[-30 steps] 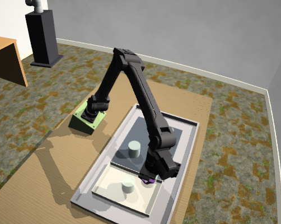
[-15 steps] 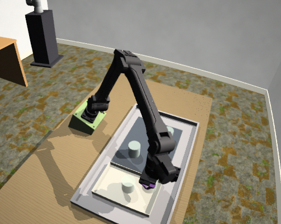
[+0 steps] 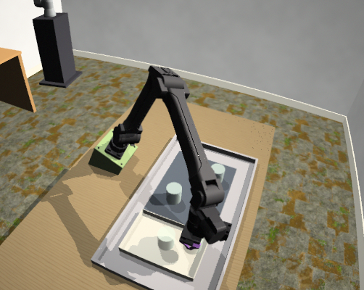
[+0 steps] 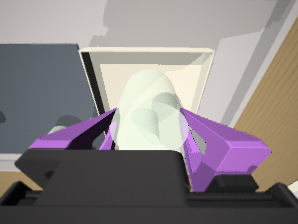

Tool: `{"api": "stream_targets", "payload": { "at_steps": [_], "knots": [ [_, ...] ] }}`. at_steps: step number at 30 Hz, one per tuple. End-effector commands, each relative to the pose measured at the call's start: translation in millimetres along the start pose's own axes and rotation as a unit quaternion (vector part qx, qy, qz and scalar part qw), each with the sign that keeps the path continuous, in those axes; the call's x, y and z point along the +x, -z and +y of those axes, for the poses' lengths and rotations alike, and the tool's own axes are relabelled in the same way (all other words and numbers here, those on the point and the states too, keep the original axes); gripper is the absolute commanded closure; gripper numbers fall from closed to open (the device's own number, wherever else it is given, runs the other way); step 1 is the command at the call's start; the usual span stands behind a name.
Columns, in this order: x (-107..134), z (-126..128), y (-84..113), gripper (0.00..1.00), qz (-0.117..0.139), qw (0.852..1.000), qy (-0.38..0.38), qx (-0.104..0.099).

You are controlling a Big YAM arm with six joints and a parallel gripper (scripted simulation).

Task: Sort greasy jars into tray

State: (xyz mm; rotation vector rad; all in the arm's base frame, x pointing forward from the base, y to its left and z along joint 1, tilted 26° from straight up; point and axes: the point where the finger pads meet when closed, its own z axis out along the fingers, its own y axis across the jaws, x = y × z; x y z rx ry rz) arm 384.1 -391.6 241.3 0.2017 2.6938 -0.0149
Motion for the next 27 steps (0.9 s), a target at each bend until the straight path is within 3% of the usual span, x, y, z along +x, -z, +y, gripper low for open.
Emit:
{"api": "stream_targets", "payload": {
  "at_steps": [1,11,18,19,27],
  "knots": [
    [-8,-1,-8.2,1.00,-0.005,1.000,-0.001,0.004],
    [-8,-1,-29.1,1.00,-0.005,1.000,-0.001,0.004],
    [-8,-1,-29.1,1.00,-0.005,1.000,-0.001,0.004],
    [-2,3,-41.1,1.00,-0.005,1.000,-0.001,0.004],
    [-2,3,-41.1,1.00,-0.005,1.000,-0.001,0.004]
  ]
}}
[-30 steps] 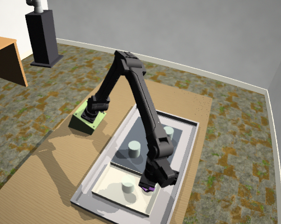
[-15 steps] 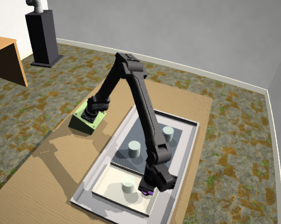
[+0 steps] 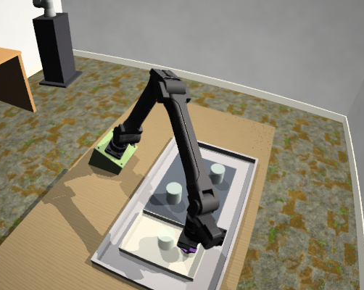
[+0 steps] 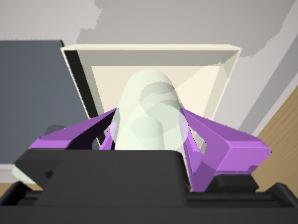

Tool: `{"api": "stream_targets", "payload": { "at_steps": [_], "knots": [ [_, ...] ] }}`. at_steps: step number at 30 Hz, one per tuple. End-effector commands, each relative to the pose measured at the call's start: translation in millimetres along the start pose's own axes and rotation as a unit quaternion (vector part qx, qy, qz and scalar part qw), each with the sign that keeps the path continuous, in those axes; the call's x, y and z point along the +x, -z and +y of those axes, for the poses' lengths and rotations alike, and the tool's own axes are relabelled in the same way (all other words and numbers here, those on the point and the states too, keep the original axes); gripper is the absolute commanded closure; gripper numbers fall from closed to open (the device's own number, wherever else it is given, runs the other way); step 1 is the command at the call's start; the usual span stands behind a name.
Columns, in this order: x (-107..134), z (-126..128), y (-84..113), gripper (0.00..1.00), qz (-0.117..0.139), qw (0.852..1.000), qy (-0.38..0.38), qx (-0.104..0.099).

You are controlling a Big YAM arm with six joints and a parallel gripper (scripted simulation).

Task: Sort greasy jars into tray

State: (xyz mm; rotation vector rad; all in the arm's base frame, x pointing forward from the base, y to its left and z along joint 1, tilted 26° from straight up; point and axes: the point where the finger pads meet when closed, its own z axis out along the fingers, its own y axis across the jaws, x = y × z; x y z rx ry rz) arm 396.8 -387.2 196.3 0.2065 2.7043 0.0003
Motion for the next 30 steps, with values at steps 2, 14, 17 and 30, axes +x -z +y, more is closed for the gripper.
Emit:
{"api": "stream_targets", "payload": {
  "at_steps": [2,14,17,30],
  "knots": [
    [-11,-2,3.7,1.00,-0.011,1.000,0.001,0.009],
    [-11,-2,-9.5,1.00,-0.011,1.000,0.001,0.009],
    [-11,-2,-13.4,1.00,-0.011,1.000,0.001,0.009],
    [-9,0,-25.3,1.00,-0.011,1.000,0.001,0.009]
  ]
}}
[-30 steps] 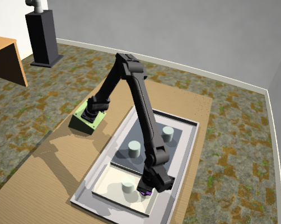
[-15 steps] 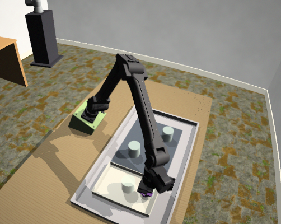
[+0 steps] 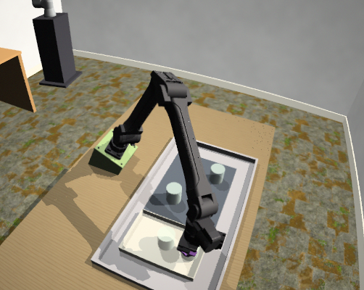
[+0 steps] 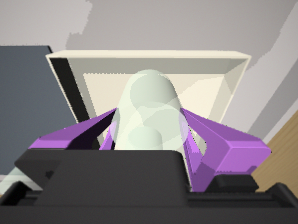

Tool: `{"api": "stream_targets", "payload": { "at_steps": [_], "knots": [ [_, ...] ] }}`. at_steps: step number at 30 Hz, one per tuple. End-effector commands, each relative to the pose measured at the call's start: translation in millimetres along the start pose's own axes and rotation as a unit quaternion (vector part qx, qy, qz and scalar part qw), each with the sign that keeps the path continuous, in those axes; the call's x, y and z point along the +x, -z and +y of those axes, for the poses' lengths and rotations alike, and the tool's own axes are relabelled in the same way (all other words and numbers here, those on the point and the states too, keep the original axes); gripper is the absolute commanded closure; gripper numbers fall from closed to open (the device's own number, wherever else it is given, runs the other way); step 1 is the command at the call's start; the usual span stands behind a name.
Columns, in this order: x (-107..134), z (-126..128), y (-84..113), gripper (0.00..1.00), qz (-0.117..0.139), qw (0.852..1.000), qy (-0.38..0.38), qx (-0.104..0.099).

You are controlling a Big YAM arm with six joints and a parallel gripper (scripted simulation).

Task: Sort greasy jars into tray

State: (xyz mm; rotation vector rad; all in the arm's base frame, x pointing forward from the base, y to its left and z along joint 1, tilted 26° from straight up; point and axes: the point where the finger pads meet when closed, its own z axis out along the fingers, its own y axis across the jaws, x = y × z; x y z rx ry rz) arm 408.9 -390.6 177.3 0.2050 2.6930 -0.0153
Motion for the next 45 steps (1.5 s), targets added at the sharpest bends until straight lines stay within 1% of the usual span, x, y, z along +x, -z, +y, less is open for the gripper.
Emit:
{"api": "stream_targets", "payload": {
  "at_steps": [1,26,27,40,45],
  "knots": [
    [-6,2,-3.0,1.00,-0.005,1.000,0.000,0.004],
    [-4,4,-6.7,1.00,-0.005,1.000,0.000,0.004],
    [-4,4,-6.7,0.00,-0.005,1.000,0.000,0.004],
    [-4,4,-6.7,0.00,-0.005,1.000,0.000,0.004],
    [-3,4,12.8,0.00,-0.005,1.000,0.000,0.004]
  ]
}}
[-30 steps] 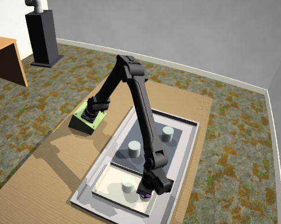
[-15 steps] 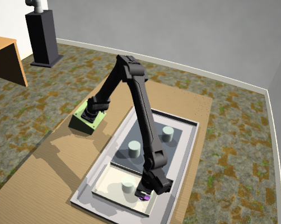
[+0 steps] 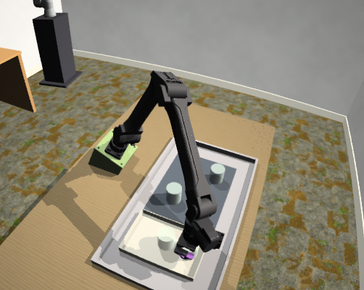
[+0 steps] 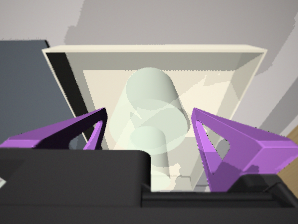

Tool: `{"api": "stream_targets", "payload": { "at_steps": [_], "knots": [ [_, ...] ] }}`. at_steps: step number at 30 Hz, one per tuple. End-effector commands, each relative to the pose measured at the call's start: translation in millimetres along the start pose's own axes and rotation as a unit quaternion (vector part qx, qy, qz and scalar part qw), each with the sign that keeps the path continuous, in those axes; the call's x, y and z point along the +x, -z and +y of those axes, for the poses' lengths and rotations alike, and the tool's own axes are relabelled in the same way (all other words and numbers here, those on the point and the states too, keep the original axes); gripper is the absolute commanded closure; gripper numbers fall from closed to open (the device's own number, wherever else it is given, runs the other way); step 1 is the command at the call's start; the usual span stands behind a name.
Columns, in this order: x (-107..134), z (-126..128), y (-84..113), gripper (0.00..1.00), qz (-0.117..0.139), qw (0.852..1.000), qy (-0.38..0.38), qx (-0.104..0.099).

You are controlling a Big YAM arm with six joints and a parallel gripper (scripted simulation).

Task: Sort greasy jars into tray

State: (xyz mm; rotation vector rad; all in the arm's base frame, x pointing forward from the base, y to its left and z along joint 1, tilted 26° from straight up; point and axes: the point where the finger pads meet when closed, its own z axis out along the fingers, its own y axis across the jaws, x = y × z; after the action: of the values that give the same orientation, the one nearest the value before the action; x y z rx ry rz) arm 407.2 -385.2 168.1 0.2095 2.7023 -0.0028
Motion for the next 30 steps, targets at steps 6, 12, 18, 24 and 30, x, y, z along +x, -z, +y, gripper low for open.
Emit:
{"api": "stream_targets", "payload": {
  "at_steps": [6,12,18,24,30],
  "knots": [
    [-9,0,39.7,0.00,-0.010,1.000,0.002,0.008],
    [-9,0,59.1,0.00,-0.010,1.000,0.002,0.008],
    [-8,0,82.5,0.00,-0.010,1.000,0.002,0.008],
    [-8,0,90.3,0.00,-0.010,1.000,0.002,0.008],
    [-8,0,90.3,0.00,-0.010,1.000,0.002,0.008]
  ]
}}
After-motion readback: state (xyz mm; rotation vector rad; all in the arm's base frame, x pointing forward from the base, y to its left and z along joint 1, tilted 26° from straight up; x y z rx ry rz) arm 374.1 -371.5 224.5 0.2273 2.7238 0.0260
